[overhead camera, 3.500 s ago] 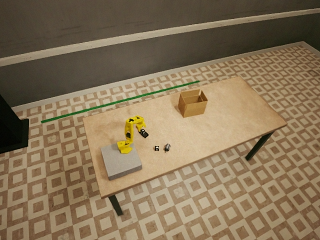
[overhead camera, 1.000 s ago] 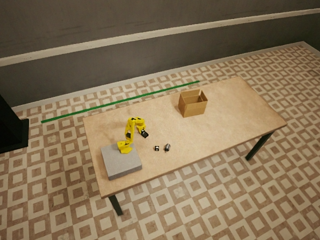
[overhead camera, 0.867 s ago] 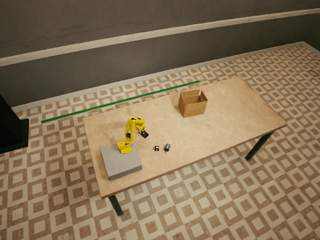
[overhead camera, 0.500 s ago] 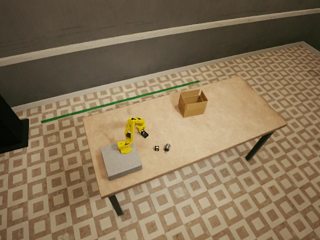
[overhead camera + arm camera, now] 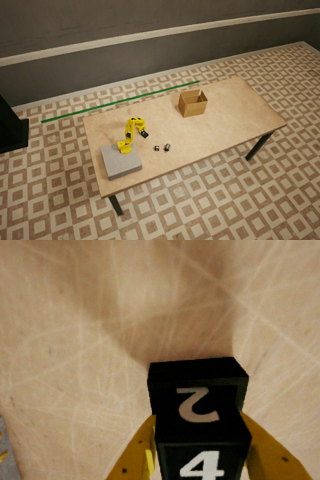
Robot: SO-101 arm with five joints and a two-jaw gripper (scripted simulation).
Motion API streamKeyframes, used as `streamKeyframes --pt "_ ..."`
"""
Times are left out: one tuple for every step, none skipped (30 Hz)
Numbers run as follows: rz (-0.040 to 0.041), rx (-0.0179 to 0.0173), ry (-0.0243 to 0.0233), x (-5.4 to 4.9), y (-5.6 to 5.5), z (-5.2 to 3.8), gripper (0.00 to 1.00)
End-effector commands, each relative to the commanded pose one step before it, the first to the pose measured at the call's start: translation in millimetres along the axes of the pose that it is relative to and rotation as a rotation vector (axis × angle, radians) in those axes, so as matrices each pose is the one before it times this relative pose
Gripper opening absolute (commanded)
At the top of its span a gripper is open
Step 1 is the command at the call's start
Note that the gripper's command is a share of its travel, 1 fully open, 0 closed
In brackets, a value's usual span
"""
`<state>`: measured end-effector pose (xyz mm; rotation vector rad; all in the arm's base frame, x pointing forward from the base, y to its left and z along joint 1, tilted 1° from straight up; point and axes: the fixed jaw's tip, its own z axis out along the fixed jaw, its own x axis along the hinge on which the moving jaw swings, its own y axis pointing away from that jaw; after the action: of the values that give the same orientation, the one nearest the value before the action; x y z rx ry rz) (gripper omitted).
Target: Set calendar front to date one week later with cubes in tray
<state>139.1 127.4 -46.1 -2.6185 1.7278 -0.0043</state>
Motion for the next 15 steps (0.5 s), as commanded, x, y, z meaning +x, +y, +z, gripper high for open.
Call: streamKeyframes --pt "-0.00159 -0.02211 0.00575 1.86 2.70 2.058 0.01" --pt "0.00000 0.00000 0.00000 0.00 0.00 0.000 0.00" --pt "0.00000 0.00000 0.00000 0.00 0.00 0.000 0.00" --pt "0.00000 0.00000 0.00000 0.00 0.00 0.000 0.00" --pt "0.00000 0.00000 0.00000 0.00 0.00 0.000 0.00" --pt "0.00000 0.00000 0.00000 0.00 0.00 0.000 0.00" --pt "0.00000 0.00000 0.00000 0.00 0.00 0.000 0.00" --pt "0.00000 0.00000 0.00000 0.00 0.00 0.000 0.00" --pt "0.00000 0.00000 0.00000 0.00 0.00 -0.012 0.00" --pt "0.00000 0.00000 0.00000 0.00 0.00 -0.048 0.00" --pt "0.00000 0.00000 0.00000 0.00 0.00 -0.114 0.00" --pt "0.00000 0.00000 0.00000 0.00 0.00 -0.192 0.00" --pt "0.00000 0.00000 0.00000 0.00 -0.01 -0.264 0.00" --pt "0.00000 0.00000 0.00000 0.00 0.00 -0.318 0.00" --pt "0.00000 0.00000 0.00000 0.00 0.00 -0.360 0.00"
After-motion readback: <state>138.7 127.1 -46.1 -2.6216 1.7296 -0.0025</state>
